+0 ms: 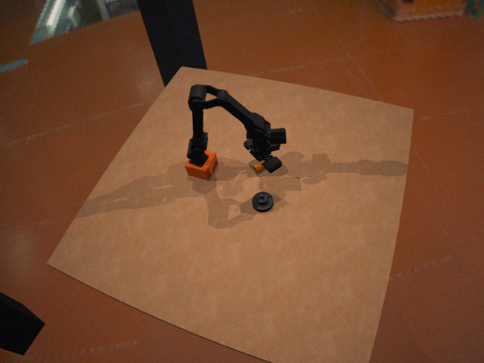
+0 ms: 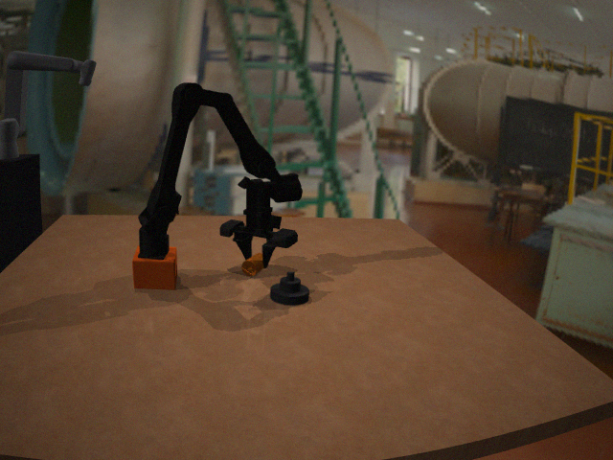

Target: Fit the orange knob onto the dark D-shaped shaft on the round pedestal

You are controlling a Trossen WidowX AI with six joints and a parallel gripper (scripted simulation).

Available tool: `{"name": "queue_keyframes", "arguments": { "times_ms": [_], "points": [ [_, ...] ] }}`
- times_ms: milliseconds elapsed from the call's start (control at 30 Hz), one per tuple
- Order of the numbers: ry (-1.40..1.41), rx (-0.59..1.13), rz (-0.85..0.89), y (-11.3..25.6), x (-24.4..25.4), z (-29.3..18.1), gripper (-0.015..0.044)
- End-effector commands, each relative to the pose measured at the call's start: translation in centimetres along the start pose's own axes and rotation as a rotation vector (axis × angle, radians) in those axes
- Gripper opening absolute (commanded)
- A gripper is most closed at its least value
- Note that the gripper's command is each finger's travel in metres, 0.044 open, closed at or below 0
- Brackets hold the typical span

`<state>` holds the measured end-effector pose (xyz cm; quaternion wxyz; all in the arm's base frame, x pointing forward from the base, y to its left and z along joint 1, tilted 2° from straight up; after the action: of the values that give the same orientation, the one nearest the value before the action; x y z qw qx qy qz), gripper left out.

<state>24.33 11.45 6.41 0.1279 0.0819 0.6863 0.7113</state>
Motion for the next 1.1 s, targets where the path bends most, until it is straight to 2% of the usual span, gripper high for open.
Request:
{"name": "queue_keyframes", "arguments": {
  "times_ms": [0, 1067],
  "points": [
    [0.001, -0.057, -0.010, 0.3, 0.1, -0.7, 0.0179],
    [0.001, -0.560, -0.098, 0.4, 1.3, -7.6, 0.0179]
  ]
}}
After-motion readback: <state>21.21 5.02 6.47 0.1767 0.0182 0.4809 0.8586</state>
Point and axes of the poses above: the point midway between the two fingers, 35 mm back from their tips, its own y axis back along the fingers, its own x axis across the jaws, z = x × y, the point moved 8 cm from there along y, back along the fingers, and after that the axes turned 10 degrees about y, right-handed, at the moved point
